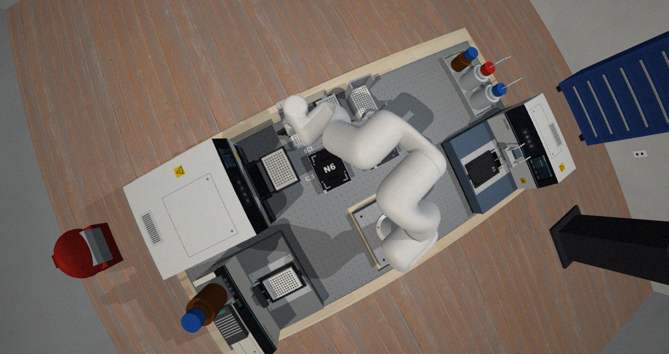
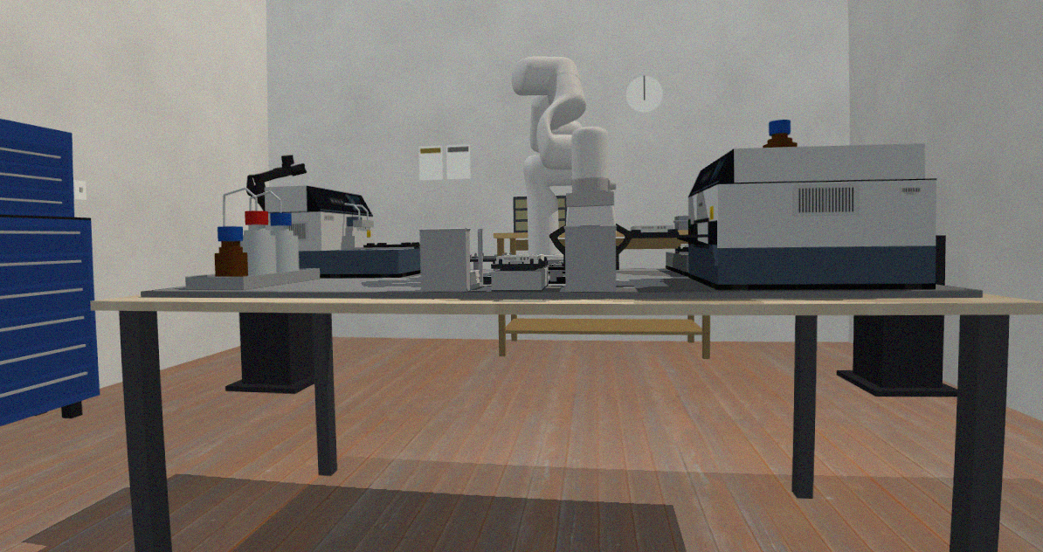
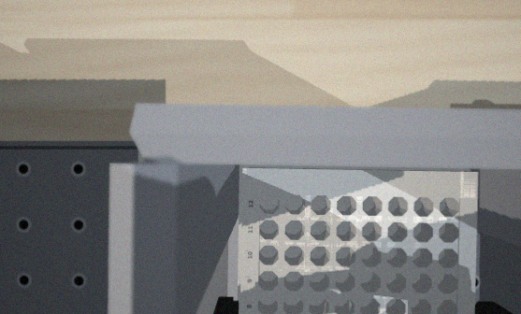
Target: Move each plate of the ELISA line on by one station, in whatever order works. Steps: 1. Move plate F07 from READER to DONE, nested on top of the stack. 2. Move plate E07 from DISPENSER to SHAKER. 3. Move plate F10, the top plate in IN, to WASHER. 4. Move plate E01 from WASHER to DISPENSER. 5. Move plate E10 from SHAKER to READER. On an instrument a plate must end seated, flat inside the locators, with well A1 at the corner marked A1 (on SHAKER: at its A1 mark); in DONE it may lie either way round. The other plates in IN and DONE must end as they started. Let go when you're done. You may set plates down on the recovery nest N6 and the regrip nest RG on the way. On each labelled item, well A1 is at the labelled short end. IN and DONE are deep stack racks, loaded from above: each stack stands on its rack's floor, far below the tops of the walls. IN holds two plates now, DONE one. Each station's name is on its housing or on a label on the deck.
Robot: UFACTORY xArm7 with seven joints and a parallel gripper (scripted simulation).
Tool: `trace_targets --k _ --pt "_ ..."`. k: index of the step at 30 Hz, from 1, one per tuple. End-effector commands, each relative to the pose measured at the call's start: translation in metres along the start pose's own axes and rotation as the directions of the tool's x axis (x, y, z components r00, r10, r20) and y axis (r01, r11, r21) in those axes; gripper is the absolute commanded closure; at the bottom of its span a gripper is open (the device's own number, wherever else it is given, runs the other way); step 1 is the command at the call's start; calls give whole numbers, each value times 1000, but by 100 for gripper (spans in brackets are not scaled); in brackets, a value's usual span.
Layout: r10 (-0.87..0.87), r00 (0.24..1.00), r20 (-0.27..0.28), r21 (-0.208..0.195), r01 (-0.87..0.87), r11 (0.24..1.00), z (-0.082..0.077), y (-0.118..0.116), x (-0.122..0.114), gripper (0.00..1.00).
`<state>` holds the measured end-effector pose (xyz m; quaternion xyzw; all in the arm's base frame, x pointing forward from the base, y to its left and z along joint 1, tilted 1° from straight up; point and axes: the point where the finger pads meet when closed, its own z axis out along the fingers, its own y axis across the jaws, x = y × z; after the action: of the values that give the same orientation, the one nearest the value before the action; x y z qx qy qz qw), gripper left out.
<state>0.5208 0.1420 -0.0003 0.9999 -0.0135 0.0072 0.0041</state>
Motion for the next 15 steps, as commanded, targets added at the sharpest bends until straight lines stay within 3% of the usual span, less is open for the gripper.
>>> trace_targets --k 1,7,8,15 --pt "0 1000 -6 2 0 1000 -2 -1 2 0" --pt "0 1000 -7 2 0 1000 -2 -1 2 0" --pt "0 1000 -7 2 0 1000 -2 -1 2 100" --pt "0 1000 -6 2 0 1000 -2 -1 2 100"
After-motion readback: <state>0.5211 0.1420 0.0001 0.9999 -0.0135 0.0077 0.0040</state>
